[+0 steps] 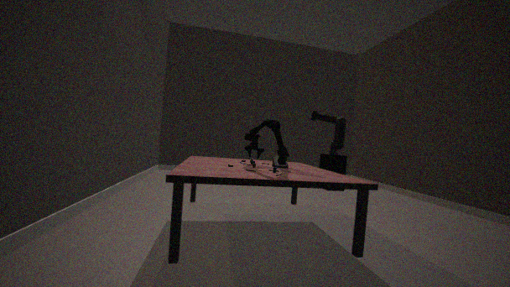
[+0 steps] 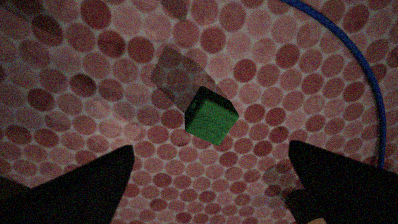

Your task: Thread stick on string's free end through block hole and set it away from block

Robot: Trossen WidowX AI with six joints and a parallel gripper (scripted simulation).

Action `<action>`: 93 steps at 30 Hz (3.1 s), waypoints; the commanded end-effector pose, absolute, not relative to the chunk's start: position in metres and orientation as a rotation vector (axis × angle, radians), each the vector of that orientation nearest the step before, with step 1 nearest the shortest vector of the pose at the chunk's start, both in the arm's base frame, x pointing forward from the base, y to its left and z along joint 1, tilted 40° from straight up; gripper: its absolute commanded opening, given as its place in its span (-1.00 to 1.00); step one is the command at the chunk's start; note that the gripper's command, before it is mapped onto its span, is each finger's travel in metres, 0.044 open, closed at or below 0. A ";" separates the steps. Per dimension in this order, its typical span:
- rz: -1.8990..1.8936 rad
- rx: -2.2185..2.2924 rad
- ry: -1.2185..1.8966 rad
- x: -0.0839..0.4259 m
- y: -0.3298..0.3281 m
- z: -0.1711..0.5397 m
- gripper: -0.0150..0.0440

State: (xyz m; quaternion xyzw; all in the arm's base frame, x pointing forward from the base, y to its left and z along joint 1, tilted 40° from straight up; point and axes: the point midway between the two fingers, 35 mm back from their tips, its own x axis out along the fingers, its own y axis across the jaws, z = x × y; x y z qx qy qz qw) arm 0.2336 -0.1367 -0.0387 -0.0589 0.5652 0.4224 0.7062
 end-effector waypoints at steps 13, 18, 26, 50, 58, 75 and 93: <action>1.172 -0.282 0.992 0.235 -0.144 -0.045 1.00; 1.168 -0.284 0.997 0.235 -0.144 -0.045 0.82; 1.168 -0.284 0.997 0.235 -0.144 -0.045 0.31; 1.169 -0.284 0.997 0.235 -0.144 -0.045 -0.49; 1.169 -0.284 0.997 0.235 -0.144 -0.045 -0.40; 1.169 -0.284 0.997 0.235 -0.144 -0.045 -0.31; 1.313 -0.517 0.825 0.255 -0.133 -0.033 -0.14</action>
